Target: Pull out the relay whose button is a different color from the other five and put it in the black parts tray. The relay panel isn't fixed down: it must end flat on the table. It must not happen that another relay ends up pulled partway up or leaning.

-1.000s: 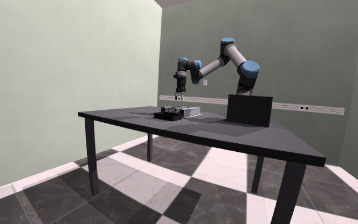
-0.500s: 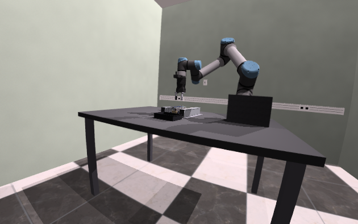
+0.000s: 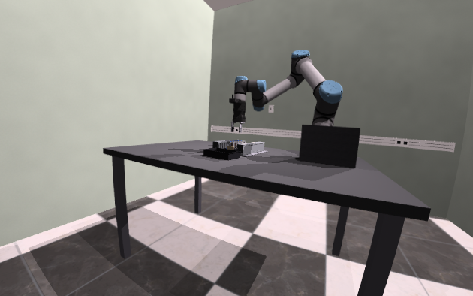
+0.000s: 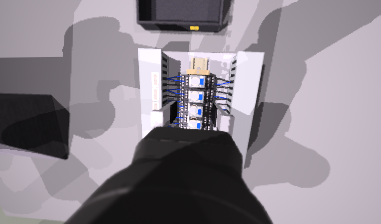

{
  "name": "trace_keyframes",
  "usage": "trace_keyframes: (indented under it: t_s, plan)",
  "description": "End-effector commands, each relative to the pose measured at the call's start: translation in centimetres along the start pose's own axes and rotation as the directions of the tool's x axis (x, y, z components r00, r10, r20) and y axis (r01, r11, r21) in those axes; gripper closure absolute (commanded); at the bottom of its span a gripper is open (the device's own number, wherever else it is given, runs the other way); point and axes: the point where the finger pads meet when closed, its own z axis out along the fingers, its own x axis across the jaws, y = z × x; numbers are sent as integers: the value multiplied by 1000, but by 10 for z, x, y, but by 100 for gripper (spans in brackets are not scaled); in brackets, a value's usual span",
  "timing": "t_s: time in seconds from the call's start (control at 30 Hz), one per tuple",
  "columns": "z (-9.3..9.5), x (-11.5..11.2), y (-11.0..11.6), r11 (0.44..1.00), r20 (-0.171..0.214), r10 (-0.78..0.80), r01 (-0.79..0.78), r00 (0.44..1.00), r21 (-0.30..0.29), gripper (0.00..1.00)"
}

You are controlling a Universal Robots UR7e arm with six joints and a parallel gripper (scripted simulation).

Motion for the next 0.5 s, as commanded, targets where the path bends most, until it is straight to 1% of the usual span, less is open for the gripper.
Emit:
trace_keyframes:
  t_s: [0.0, 0.33, 0.47]
  plan:
    - [-1, 0, 0, 1000, -1, 0, 0, 1000, 0, 2]
    - [-1, 0, 0, 1000, -1, 0, 0, 1000, 0, 2]
    - [-1, 0, 7, 1000, -1, 0, 0, 1000, 0, 2]
